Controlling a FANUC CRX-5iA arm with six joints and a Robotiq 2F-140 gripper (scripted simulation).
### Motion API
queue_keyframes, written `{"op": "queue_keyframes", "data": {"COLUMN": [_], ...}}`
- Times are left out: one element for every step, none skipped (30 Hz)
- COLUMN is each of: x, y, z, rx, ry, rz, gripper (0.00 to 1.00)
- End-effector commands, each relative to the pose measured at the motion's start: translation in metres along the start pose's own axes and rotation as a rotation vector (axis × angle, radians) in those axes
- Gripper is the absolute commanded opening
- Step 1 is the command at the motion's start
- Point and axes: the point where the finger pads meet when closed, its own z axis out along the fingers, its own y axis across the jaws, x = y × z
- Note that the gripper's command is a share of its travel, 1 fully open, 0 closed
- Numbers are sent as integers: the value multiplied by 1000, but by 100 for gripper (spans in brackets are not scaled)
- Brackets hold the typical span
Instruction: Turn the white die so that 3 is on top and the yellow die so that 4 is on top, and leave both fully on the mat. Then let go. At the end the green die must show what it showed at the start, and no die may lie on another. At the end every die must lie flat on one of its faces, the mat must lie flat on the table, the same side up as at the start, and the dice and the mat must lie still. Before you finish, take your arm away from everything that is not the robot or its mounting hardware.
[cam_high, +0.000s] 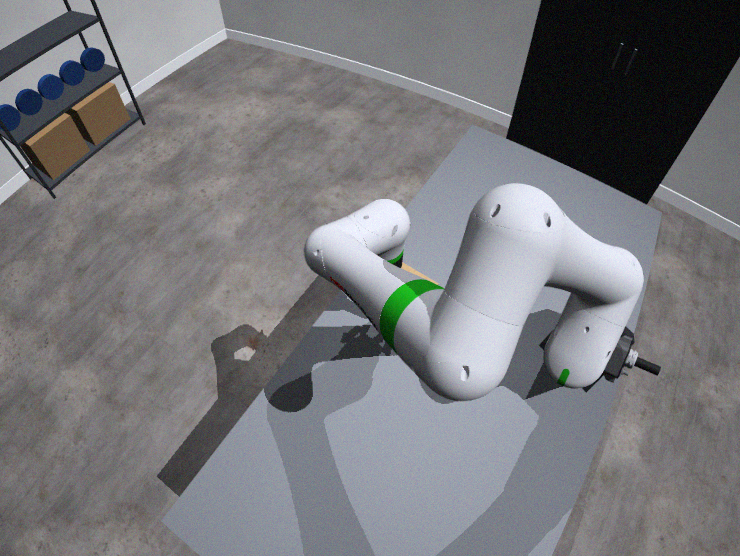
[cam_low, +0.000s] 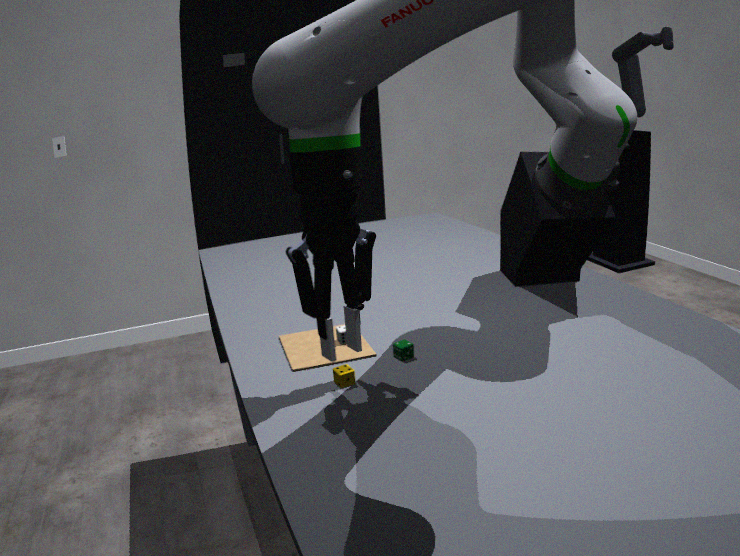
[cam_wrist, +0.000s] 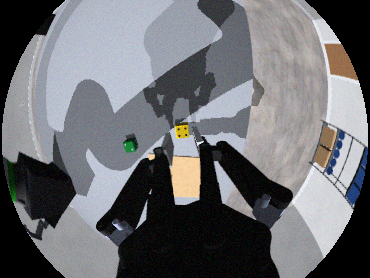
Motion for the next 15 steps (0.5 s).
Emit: {"op": "queue_keyframes", "data": {"x": [0, 0, 0, 0, 0, 0, 0, 0, 0, 0, 0, 0, 0, 0, 0], "y": [0, 0, 0, 0, 0, 0, 0, 0, 0, 0, 0, 0, 0, 0, 0], "z": [4, 6, 7, 8, 9, 10, 10, 10, 11, 12, 13, 14, 15, 15, 16], "rx": [0, 0, 0, 0, 0, 0, 0, 0, 0, 0, 0, 0, 0, 0, 0], "ry": [0, 0, 0, 0, 0, 0, 0, 0, 0, 0, 0, 0, 0, 0, 0], "rz": [0, 0, 0, 0, 0, 0, 0, 0, 0, 0, 0, 0, 0, 0, 0], "gripper": [25, 25, 25, 25, 25, 25, 25, 25, 25, 25, 25, 25, 25, 25, 25]}}
